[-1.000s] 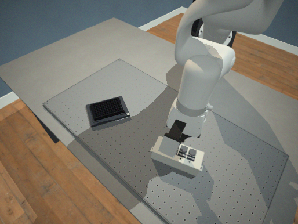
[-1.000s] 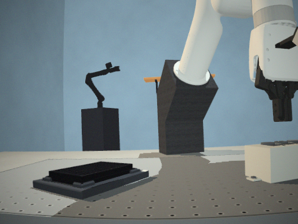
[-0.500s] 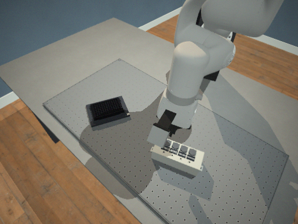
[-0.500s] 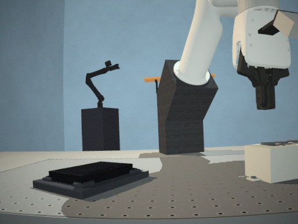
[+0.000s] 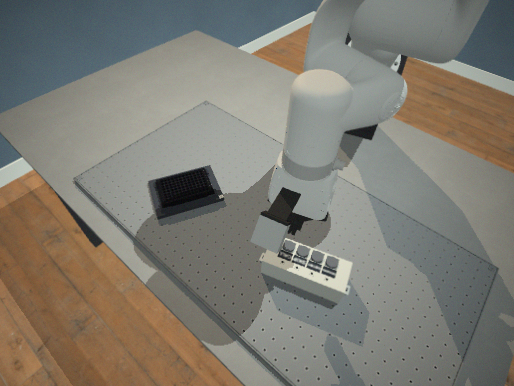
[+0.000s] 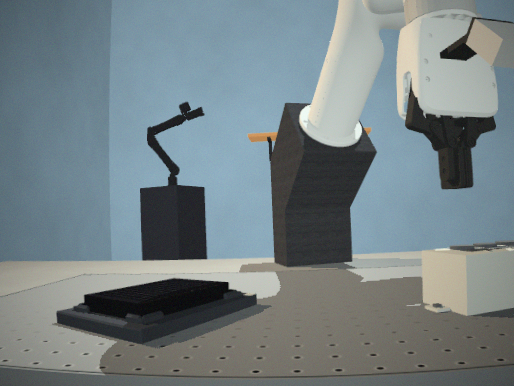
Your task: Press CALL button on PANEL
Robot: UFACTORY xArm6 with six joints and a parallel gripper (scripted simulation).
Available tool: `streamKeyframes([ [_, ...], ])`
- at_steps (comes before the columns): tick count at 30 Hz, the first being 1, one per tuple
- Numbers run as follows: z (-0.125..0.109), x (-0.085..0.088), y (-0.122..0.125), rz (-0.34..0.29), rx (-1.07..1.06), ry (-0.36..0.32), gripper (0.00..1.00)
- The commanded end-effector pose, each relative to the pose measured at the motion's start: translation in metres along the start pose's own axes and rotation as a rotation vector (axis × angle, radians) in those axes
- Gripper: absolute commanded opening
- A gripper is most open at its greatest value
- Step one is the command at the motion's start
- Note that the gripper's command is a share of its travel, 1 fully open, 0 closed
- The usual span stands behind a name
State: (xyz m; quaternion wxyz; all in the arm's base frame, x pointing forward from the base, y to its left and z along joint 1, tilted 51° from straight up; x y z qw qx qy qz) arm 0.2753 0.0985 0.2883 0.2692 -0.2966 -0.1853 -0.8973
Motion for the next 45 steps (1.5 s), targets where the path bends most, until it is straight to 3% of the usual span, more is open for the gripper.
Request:
streamKeyframes([
  [1,0.001,-0.006,0.001,0.003,0.000,0.005,0.00],
  [19,0.001,-0.032,0.001,0.003,0.000,0.004,0.00],
  [45,0.000,-0.036,0.001,0.003,0.000,0.004,0.00],
])
Point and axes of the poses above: the point where the finger pads meet when closed, its own x axis back along the fingers, its own y axis across the jaws, z = x × y, the point moved 9 cm from there along x, back along the fingers, and after that the axes turned 15 degrees about x, right-handed, at the moved point
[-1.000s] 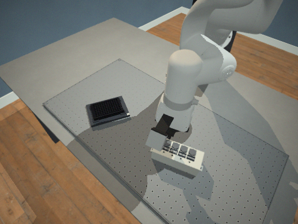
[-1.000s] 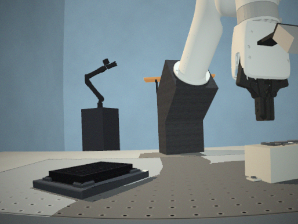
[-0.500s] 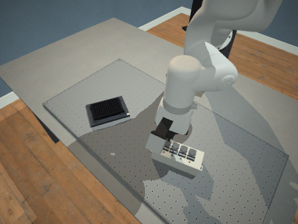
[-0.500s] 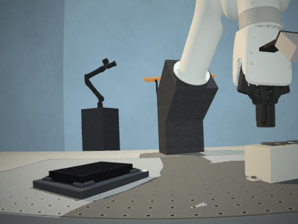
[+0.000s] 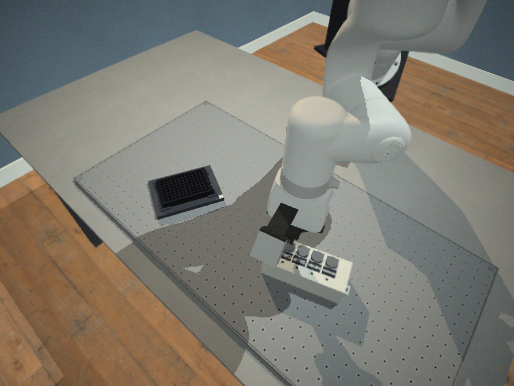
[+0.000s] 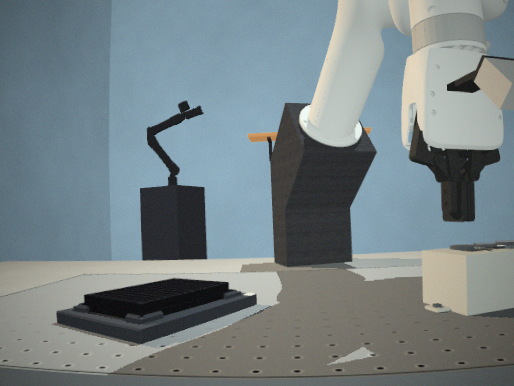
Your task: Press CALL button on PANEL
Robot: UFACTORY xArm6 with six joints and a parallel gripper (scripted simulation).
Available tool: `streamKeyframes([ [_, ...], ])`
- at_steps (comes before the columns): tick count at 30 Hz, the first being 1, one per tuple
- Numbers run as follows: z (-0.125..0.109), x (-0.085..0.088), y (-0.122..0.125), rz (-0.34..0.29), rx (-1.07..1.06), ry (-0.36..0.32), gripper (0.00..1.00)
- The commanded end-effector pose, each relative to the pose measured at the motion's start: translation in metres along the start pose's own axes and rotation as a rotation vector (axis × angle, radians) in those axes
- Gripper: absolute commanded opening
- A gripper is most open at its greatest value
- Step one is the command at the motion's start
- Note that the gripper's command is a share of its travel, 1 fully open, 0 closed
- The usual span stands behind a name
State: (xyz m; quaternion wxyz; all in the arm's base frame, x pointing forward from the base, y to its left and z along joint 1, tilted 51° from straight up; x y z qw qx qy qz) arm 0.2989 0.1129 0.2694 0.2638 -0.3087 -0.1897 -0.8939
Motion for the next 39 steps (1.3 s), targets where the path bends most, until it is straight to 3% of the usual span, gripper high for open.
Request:
streamKeyframes([
  [1,-0.002,-0.004,0.001,0.009,0.001,0.032,0.00],
  [39,-0.002,-0.025,0.001,0.009,0.001,0.032,0.00],
])
Point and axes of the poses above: the point where the finger pads meet when closed, its own x axis back along the fingers, its own y axis across the jaws, z = x × y, the point moved 9 cm from there along x, back along the fingers, and after that the axes turned 15 degrees about x, right-handed, at the moved point
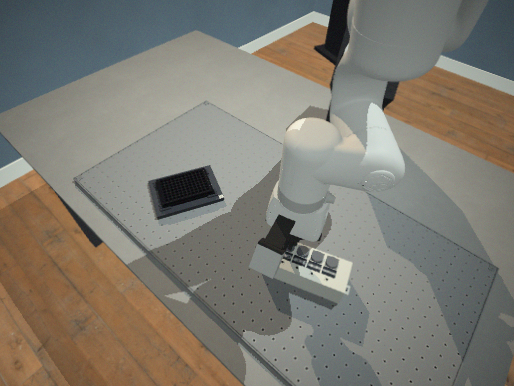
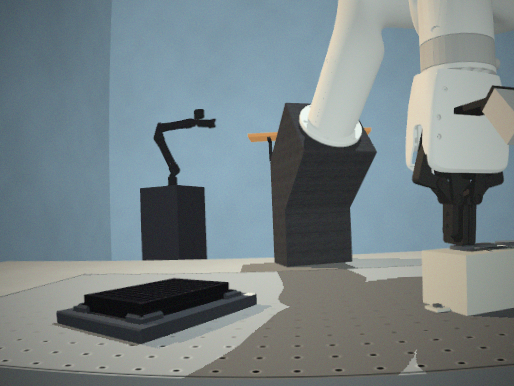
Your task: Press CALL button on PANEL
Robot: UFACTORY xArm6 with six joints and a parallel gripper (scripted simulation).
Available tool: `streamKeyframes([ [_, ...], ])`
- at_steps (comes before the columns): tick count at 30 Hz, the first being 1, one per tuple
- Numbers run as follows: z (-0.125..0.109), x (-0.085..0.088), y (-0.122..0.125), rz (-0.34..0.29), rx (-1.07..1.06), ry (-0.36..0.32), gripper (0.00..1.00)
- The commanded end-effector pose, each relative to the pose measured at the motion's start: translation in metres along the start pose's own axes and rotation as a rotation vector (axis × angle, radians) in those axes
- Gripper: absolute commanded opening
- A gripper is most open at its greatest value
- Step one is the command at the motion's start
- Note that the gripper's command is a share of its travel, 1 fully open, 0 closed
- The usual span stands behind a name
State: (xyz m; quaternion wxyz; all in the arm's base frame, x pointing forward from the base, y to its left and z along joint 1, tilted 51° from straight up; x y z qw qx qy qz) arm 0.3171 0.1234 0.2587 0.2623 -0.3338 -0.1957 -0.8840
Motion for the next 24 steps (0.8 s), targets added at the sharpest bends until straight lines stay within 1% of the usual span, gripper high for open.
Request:
streamKeyframes([
  [1,-0.0072,-0.0033,0.0004,0.001,0.001,0.087,0.00],
  [5,-0.0070,-0.0055,0.0004,0.001,0.001,0.087,0.00],
  [24,-0.0070,-0.0055,0.0004,0.001,0.001,0.087,0.00],
])
Point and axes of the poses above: the point where the finger pads meet when closed, its own x axis back along the fingers, its own y axis across the jaws, z = x × y, the point moved 9 cm from there along x, back along the fingers, and after that the axes turned 15 degrees about x, right-handed, at the moved point
